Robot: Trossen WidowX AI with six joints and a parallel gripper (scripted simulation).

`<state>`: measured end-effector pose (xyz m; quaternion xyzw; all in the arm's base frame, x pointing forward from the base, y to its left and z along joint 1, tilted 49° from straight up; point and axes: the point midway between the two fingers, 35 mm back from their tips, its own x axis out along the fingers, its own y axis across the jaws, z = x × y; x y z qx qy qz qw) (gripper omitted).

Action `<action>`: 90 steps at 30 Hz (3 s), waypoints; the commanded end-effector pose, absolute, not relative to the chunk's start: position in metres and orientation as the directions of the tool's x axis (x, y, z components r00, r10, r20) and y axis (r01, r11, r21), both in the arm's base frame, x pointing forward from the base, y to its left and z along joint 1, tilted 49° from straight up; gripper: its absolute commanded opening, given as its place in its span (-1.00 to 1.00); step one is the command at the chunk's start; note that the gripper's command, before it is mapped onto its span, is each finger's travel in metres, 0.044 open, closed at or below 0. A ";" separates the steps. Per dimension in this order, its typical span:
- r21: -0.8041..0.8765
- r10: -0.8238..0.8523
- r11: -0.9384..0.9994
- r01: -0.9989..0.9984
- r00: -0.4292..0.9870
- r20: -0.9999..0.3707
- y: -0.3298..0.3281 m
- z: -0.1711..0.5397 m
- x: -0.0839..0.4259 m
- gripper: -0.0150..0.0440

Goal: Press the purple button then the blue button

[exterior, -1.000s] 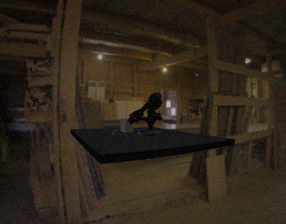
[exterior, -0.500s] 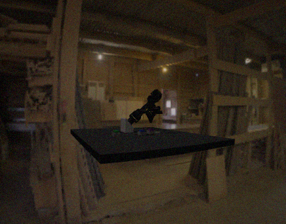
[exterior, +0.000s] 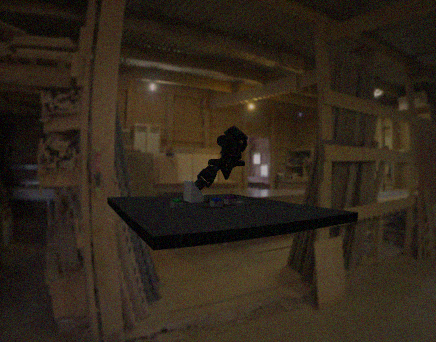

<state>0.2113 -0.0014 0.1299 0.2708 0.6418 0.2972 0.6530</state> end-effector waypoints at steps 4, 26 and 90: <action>0.747 0.747 0.661 -0.074 -0.033 -0.664 -0.043 0.076 0.246 -0.42; 0.748 0.748 0.659 -0.076 -0.032 -0.662 0.005 0.031 0.245 -0.42; 0.760 0.760 0.650 0.006 -0.009 -0.649 0.081 0.217 0.230 0.86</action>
